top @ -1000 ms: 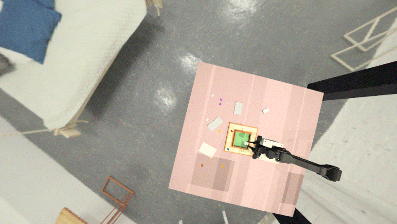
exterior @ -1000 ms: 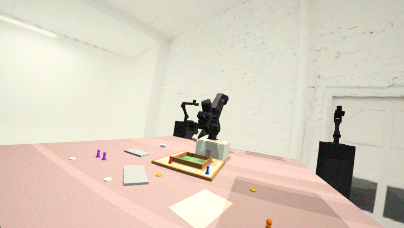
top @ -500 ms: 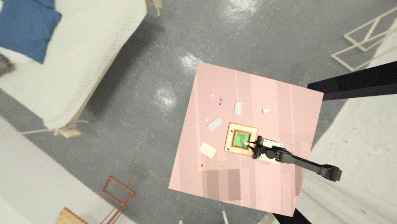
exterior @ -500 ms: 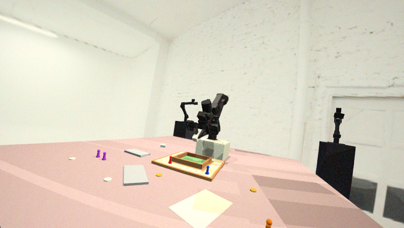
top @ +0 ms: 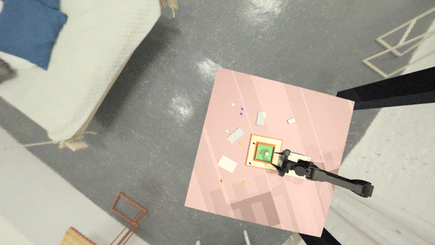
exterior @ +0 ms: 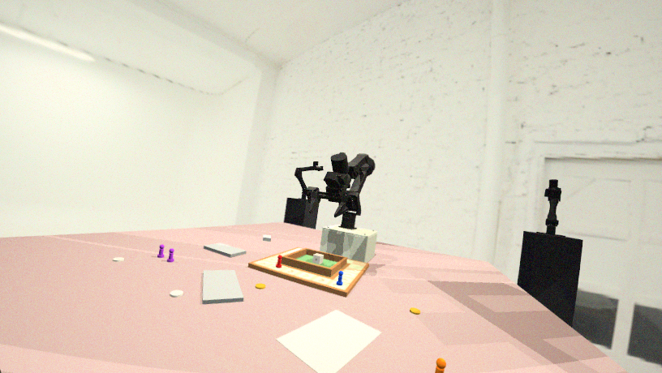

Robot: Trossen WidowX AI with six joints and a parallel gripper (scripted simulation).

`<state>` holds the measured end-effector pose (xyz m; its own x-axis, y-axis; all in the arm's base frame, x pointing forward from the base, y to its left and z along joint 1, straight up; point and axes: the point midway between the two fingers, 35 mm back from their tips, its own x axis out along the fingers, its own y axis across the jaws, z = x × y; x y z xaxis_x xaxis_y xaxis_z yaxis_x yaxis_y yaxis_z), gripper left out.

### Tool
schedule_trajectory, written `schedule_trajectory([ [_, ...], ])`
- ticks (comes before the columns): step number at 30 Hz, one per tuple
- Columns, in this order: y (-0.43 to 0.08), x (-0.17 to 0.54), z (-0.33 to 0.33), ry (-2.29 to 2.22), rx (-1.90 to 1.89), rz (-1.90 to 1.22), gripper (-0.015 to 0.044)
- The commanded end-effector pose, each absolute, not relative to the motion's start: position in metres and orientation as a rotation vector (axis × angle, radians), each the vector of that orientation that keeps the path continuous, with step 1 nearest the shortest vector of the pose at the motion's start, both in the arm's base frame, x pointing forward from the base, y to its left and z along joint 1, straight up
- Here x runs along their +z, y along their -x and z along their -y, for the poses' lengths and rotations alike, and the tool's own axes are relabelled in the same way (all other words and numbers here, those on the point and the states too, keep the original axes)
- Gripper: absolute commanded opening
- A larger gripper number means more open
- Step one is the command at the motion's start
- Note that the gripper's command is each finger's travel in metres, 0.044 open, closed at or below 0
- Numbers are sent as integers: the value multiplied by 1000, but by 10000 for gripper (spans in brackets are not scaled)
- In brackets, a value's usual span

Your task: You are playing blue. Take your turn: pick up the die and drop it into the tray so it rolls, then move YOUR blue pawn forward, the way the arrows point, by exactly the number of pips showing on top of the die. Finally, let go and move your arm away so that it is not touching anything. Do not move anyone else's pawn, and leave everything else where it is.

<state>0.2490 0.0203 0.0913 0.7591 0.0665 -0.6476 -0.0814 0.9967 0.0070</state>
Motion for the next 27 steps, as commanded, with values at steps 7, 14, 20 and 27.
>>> schedule_trajectory([
  [7, -261, 78, -22, 39, 83, -1044, 440],
  [14, -270, 54, -23, 55, 78, -1375, 440],
  [20, -273, 41, -24, 63, 74, -1537, 440],
  [27, -305, 47, -55, 119, 145, -1466, 309],
])
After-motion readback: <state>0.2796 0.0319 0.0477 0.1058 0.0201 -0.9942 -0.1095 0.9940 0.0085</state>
